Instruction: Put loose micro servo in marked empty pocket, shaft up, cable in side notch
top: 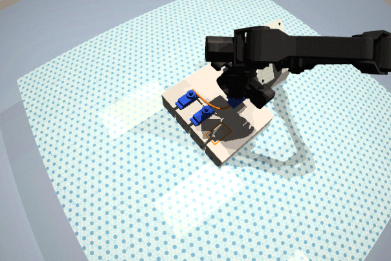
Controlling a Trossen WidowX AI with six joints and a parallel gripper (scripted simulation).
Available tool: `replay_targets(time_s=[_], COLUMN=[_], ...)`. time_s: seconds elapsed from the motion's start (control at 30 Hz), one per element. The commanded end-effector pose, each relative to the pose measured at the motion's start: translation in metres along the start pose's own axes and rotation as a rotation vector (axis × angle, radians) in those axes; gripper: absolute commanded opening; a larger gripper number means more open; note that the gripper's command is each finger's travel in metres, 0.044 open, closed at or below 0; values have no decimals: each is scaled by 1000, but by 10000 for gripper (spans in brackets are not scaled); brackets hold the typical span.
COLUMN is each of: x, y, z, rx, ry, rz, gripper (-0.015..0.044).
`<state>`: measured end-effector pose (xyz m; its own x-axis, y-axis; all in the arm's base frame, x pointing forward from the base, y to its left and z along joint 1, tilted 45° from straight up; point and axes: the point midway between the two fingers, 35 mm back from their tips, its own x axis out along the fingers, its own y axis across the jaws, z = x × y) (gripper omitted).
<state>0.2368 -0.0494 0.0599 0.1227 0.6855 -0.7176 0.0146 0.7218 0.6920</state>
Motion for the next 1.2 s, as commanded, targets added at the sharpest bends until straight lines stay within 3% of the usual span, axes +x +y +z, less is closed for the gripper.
replay_targets(time_s=[0.0,0.37,1.17], x=[-1,-1,-3], y=[21,38,39], z=[-1,5,99], rx=[1,1,-3], ry=[-6,-7,-12], rz=[2,3,3], gripper=[0,0,0])
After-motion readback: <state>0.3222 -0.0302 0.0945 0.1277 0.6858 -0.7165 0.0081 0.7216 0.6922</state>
